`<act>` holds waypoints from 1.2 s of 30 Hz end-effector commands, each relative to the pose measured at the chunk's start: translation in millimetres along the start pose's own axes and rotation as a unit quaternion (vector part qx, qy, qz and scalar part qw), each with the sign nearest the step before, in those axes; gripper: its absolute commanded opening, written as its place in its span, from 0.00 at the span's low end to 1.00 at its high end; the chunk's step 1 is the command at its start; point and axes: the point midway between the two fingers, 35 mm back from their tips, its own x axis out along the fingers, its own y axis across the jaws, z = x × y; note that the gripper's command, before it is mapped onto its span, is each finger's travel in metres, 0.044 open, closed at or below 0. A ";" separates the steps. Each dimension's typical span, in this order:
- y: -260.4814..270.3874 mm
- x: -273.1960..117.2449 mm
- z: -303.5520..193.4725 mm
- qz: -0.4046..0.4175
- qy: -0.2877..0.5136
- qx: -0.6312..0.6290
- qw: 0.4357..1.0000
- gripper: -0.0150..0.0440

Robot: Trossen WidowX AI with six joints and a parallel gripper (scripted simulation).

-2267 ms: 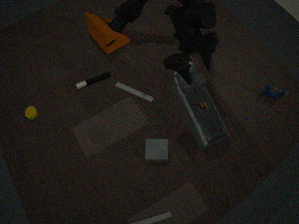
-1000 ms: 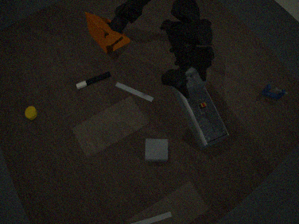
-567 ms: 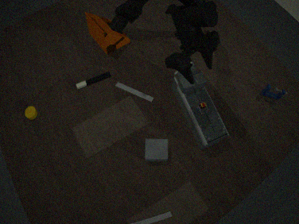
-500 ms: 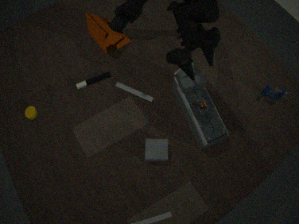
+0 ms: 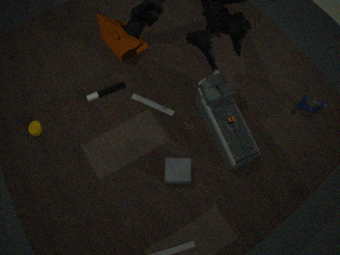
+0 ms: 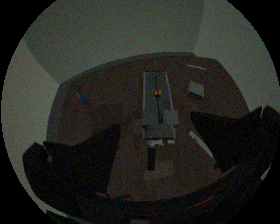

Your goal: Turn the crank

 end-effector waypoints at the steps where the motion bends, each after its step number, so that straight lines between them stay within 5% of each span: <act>1: 3.5 -8.5 -15.6 -0.015 -0.002 0.031 0.999 1.00; 12: 10.5 -22.0 -36.2 -0.032 -0.013 0.069 0.997 1.00; 36: 14.0 23.1 -77.4 -0.032 -0.013 0.069 0.997 1.00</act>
